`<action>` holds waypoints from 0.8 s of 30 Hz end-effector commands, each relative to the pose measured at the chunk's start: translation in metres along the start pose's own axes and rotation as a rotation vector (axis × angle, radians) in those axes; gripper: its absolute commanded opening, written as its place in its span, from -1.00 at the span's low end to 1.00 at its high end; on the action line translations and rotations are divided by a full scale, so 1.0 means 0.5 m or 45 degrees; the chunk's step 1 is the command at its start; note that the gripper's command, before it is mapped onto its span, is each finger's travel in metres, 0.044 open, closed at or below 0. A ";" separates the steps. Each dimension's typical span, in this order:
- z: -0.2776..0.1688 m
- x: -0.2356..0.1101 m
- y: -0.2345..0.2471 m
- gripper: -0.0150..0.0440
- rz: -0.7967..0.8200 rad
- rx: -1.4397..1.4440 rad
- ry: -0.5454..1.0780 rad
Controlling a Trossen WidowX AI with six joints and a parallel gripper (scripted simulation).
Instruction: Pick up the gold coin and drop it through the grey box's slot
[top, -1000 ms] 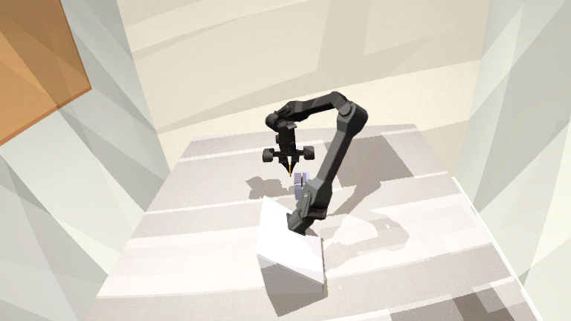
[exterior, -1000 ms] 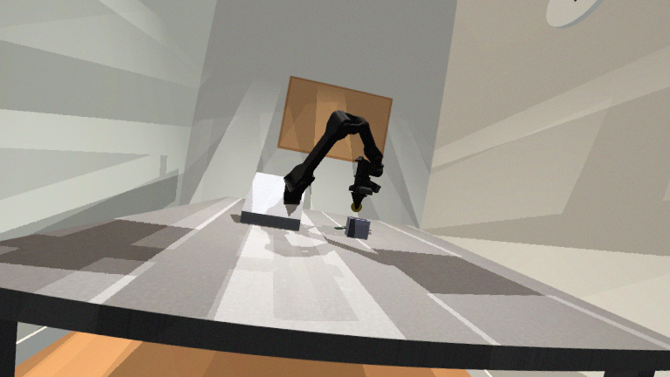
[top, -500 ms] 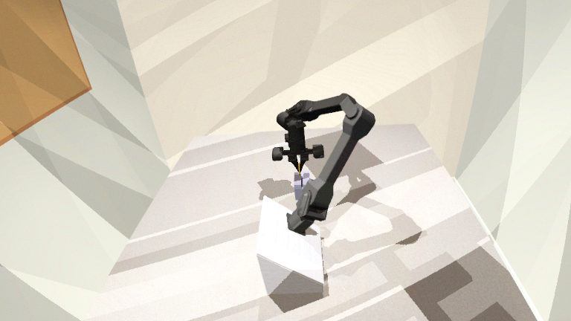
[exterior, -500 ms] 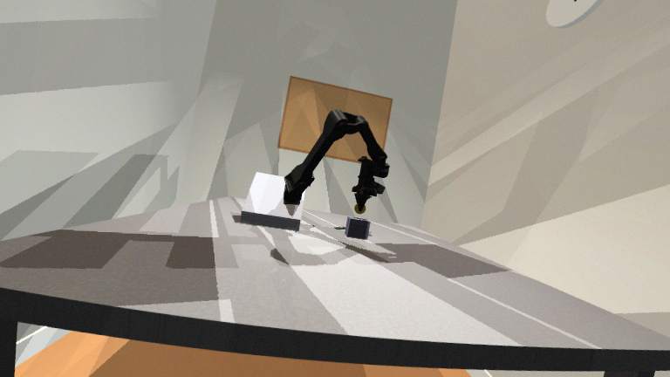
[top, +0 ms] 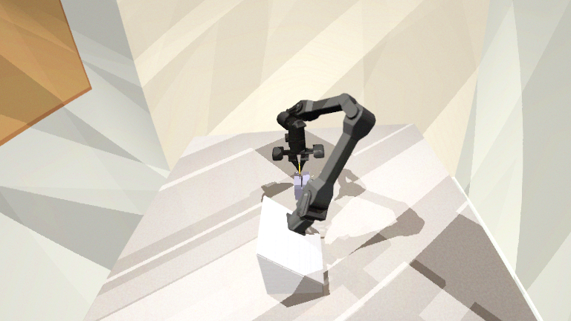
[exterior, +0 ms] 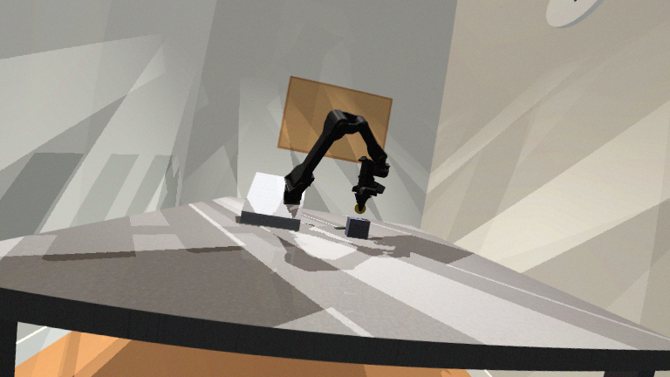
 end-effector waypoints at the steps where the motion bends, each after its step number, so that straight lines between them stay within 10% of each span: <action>1: 0.000 0.002 -0.003 -0.49 -0.001 0.000 0.004; 24: 0.003 0.000 -0.009 -0.49 0.001 0.000 0.007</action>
Point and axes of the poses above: the point midway between the two fingers, 35 mm back from their tips, its own x axis out along the fingers, its own y axis across the jaws, z = x × y, the point moved 5 cm from there along -x, back along the fingers, and after that the axes turned 4 degrees about x, right-handed, at the moved point
